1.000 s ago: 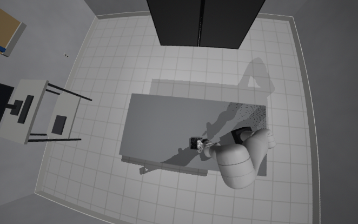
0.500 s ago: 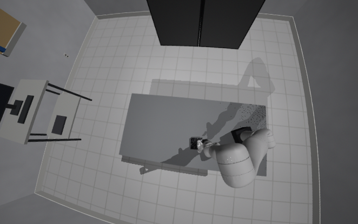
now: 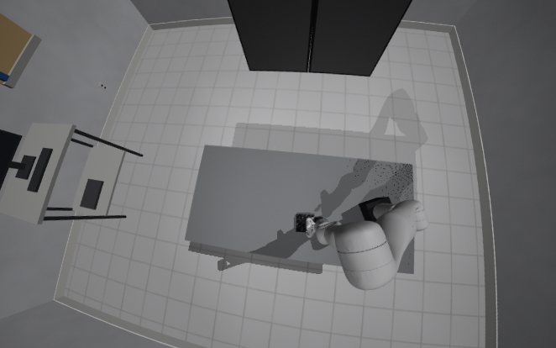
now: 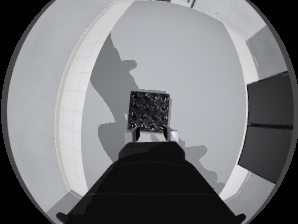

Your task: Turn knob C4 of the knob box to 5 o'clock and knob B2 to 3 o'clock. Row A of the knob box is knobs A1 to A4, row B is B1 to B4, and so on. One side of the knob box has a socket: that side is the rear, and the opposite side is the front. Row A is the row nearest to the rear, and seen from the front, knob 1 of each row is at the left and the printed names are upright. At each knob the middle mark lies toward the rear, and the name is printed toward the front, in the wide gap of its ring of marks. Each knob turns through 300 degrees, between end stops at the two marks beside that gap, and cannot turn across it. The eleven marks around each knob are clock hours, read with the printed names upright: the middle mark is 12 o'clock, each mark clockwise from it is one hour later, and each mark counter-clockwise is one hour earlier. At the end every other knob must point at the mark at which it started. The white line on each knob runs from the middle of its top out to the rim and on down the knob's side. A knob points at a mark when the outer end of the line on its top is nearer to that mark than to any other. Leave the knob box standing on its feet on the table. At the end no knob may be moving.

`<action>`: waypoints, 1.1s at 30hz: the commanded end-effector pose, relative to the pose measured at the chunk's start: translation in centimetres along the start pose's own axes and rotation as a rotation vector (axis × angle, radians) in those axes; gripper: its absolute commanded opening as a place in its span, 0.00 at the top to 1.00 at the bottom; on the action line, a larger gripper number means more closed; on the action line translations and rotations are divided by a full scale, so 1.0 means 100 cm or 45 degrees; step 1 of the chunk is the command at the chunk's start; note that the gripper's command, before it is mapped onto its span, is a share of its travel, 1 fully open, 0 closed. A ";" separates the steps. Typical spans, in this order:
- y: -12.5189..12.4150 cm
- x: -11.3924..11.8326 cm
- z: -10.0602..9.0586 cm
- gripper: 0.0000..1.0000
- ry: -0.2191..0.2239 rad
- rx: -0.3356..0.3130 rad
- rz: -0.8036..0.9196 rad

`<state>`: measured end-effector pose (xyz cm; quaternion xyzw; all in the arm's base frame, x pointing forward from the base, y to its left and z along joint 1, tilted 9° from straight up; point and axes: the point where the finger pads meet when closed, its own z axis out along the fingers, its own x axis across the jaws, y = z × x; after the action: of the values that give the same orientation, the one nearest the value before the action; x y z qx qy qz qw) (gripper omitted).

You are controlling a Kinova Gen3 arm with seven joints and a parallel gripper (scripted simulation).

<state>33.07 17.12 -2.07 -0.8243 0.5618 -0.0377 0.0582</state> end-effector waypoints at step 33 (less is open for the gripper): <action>-0.001 -0.003 0.000 0.00 -0.018 0.004 0.047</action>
<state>33.03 17.51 -2.09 -0.8147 0.5756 -0.0312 0.0633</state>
